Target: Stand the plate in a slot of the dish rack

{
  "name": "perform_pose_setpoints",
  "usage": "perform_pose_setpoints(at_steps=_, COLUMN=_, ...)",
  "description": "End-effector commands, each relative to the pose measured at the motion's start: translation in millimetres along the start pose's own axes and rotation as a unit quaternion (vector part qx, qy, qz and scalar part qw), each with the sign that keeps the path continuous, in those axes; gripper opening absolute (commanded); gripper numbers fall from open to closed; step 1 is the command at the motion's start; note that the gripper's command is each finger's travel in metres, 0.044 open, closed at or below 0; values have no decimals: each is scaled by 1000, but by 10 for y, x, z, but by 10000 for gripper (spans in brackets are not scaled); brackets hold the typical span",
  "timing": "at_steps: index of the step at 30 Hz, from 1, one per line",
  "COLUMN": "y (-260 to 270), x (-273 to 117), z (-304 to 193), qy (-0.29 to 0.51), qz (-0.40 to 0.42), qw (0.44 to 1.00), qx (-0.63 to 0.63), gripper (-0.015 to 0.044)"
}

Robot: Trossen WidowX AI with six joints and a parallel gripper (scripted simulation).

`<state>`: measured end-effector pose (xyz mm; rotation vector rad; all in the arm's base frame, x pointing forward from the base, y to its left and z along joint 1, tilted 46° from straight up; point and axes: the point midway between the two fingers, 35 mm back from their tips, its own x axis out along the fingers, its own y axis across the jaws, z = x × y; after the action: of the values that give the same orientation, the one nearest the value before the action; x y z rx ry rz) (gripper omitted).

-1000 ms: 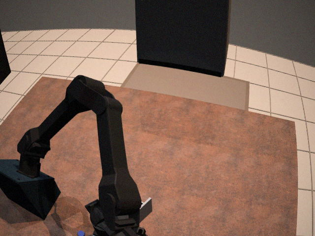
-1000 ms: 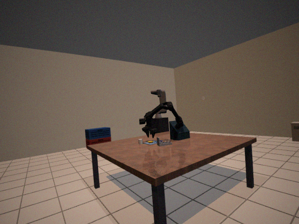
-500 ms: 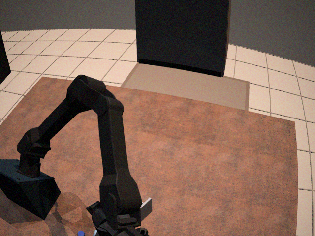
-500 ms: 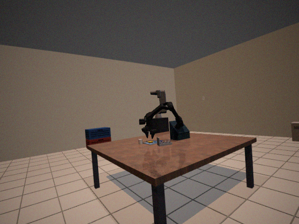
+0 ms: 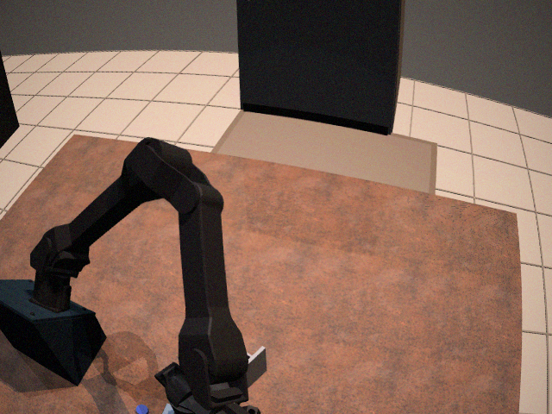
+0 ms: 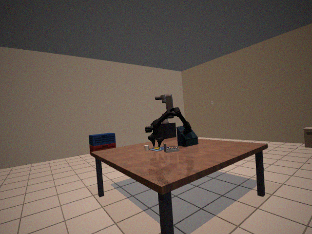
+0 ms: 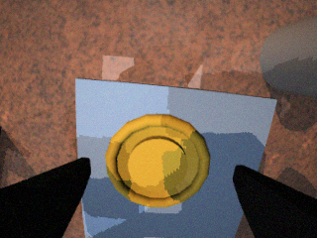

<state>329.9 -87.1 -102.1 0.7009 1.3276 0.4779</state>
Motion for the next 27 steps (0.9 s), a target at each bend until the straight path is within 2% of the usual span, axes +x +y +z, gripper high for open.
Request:
perform_pose_setpoints(at_steps=1, y=10, x=73, z=-19, qy=1, qz=4, qw=1000, qx=3, gripper=400)
perform_pose_setpoints(at_steps=12, y=27, x=223, z=-36, qy=2, qz=5, qw=1000, qx=3, gripper=400)
perform_pose_setpoints(at_steps=14, y=27, x=223, z=-36, qy=2, qz=5, qw=1000, qx=3, gripper=354)
perform_pose_setpoints(at_steps=20, y=27, x=223, z=-36, qy=2, qz=5, qw=1000, qx=3, gripper=354)
perform_pose_setpoints(at_steps=27, y=27, x=223, z=-36, qy=2, qz=5, qw=1000, qx=3, gripper=308)
